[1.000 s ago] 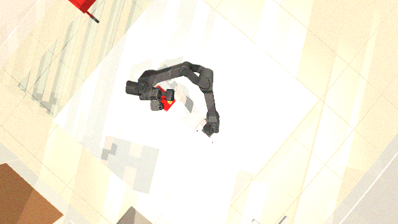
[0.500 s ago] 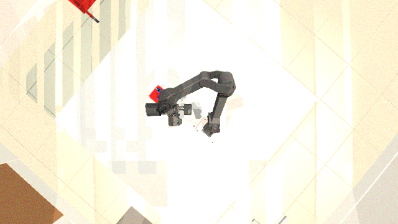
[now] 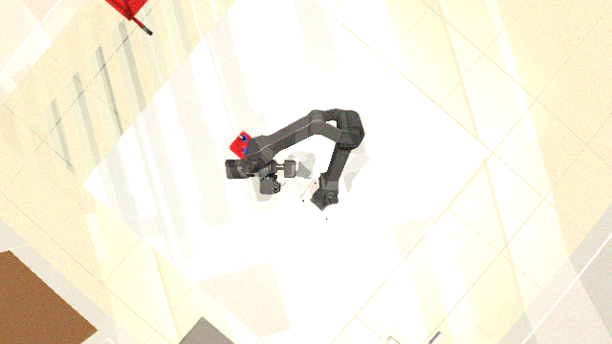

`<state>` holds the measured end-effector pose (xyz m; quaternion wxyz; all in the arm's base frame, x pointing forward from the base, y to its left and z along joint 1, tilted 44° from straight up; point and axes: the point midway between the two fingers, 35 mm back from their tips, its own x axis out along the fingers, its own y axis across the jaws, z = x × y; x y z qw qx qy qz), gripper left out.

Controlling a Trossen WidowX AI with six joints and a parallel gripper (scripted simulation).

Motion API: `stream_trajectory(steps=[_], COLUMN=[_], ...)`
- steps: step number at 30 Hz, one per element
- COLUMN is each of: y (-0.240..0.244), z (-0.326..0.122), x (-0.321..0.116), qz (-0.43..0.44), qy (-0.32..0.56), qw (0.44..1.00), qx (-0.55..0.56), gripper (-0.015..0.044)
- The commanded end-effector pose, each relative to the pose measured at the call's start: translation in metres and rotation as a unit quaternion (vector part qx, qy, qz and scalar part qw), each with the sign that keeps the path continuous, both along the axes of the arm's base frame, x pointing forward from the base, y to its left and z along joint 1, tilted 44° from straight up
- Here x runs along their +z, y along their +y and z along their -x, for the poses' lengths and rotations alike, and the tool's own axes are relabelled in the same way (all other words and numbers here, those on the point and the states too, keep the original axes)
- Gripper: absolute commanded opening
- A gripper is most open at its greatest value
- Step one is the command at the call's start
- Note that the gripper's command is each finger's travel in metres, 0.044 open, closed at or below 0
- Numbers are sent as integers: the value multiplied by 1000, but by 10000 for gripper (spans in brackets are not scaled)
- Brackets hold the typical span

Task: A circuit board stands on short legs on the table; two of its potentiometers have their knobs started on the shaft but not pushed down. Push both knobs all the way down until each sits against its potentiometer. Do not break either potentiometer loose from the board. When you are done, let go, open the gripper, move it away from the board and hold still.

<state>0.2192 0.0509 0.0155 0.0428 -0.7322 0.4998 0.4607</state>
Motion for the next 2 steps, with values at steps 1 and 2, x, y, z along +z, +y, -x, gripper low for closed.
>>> stream_trajectory(steps=[1,2], y=[1,1], z=[0,0], x=[0,0], qz=[-5,-5], qy=[-3,-3], qw=[1000,1000], qx=[-3,-3], gripper=[440,440])
